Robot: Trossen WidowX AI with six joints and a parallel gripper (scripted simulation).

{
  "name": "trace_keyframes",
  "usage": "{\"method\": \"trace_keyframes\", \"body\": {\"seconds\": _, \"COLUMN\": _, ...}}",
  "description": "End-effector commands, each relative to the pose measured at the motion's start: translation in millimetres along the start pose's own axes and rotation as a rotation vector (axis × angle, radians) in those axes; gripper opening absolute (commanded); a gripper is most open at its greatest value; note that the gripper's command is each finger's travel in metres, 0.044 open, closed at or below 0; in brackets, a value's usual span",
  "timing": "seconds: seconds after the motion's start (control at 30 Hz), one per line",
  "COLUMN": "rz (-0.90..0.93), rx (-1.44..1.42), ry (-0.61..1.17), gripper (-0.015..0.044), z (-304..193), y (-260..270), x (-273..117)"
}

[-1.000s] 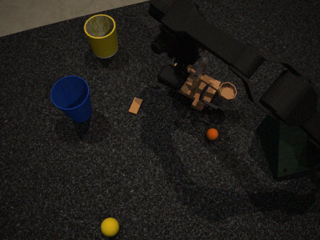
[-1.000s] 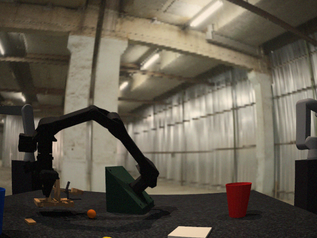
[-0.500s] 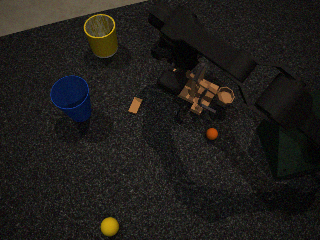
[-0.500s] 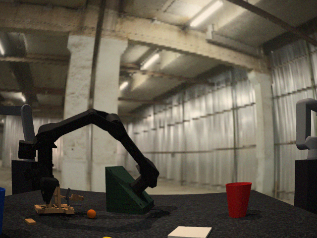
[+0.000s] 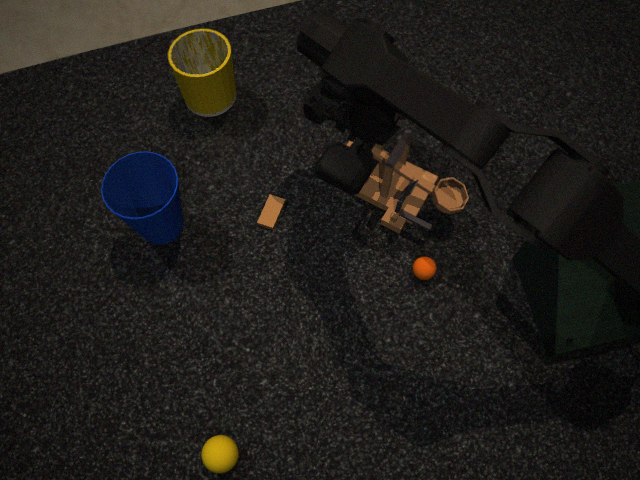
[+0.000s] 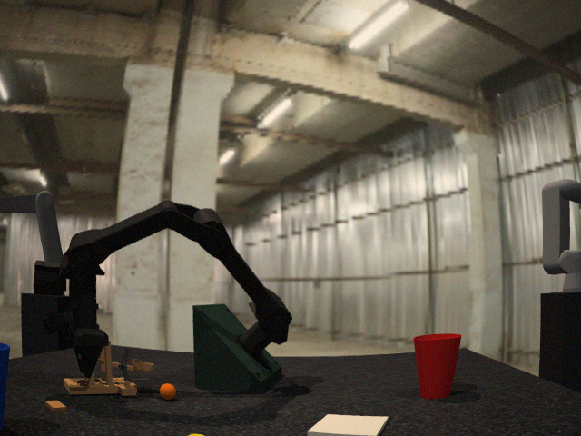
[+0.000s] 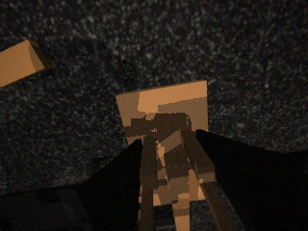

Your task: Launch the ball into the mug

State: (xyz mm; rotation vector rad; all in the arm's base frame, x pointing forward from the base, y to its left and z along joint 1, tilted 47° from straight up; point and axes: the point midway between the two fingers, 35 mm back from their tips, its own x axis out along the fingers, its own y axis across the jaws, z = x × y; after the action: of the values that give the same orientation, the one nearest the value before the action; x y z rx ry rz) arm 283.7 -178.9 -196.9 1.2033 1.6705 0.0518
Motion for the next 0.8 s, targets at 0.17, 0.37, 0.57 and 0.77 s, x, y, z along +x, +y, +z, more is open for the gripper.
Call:
{"method": "trace_keyframes", "body": {"seconds": 0.17, "rz": -0.001, "rx": -0.001, "ry": -0.001, "gripper": 0.0289, "z": 0, "y": 0, "x": -1}}
{"method": "trace_keyframes", "body": {"seconds": 0.37, "rz": -0.003, "rx": 0.000, "ry": -0.002, "gripper": 0.0440, "z": 4, "y": 0, "x": -36}}
{"method": "trace_keyframes", "body": {"seconds": 0.57, "rz": -0.003, "rx": 0.002, "ry": -0.001, "gripper": 0.0440, "z": 0, "y": -1, "x": -101}}
{"method": "trace_keyframes", "body": {"seconds": 0.77, "rz": 0.003, "rx": 0.007, "ry": -0.010, "gripper": 0.0440, "z": 3, "y": -2, "x": -90}}
